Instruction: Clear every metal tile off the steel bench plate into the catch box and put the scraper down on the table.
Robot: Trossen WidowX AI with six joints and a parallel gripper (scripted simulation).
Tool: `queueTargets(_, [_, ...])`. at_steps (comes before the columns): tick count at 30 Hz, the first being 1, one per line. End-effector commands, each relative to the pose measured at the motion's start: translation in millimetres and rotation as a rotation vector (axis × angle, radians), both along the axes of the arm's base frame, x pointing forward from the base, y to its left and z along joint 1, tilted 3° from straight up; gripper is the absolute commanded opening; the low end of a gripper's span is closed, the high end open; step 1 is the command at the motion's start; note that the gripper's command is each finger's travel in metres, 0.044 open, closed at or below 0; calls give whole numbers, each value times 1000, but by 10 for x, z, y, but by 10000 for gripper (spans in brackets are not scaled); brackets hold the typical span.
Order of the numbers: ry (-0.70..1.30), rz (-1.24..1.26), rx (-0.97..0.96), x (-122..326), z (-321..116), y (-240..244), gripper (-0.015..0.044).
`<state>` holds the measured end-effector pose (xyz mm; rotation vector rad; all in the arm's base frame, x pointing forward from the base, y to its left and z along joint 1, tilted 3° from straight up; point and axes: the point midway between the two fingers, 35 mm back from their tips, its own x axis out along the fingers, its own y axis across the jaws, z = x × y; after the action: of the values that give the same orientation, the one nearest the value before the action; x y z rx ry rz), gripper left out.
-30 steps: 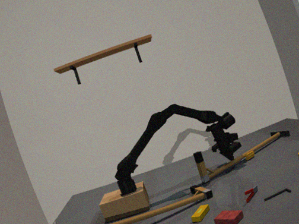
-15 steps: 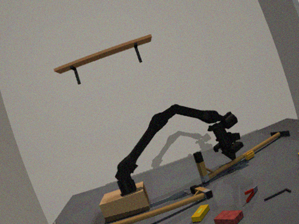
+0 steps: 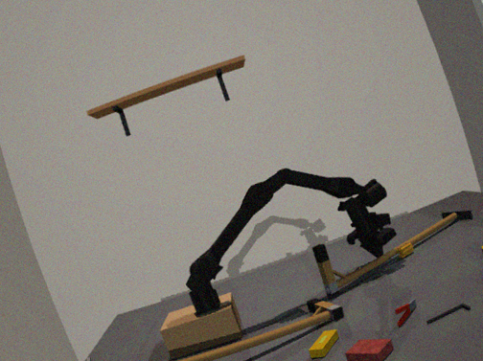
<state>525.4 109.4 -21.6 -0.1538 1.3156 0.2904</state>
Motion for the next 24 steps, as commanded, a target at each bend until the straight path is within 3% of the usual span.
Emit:
queueTargets(1, [4, -3, -6, 18, -34, -74, 0])
queueTargets(24, [3, -3, -7, 105, -44, -286, 0])
